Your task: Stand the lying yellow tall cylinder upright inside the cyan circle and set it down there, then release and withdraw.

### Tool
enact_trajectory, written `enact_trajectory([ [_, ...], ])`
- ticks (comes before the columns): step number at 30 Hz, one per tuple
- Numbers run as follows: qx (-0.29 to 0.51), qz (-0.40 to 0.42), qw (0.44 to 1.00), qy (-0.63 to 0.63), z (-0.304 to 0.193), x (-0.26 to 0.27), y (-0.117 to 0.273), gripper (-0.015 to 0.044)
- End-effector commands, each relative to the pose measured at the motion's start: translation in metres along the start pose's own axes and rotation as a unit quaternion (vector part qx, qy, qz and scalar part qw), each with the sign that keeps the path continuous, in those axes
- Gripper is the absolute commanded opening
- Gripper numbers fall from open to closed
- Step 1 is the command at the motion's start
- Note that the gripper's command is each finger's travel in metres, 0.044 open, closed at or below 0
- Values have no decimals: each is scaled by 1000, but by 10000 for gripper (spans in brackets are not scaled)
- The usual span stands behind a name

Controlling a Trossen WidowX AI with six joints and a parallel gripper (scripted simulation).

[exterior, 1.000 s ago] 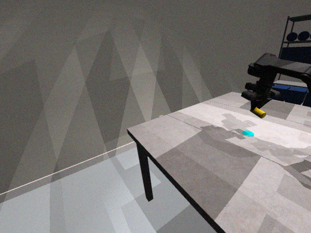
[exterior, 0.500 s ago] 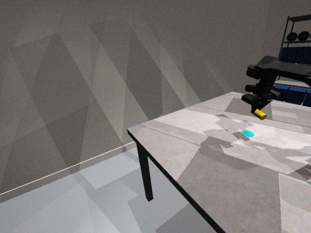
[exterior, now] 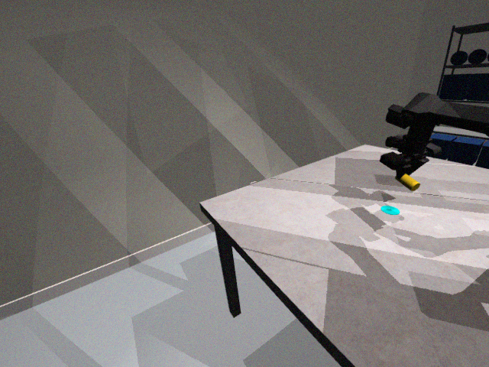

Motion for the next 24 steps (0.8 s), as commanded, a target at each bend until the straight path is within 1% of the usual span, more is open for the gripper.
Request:
enact_trajectory([
  [1, -6, -11, 1000, 2, -1, 0, -2, 105],
  [24, -49, -62, 997, 14, -6, -1, -12, 105],
])
Point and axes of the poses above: the point midway between the two fingers, 35 mm back from their tips, its own y axis back along the fingers, its own x axis across the jaws, z = x × y, the point moved 3 cm from there along y, back along the fingers, and after that the axes turned 5 degrees about y, right-handed, at the moved point
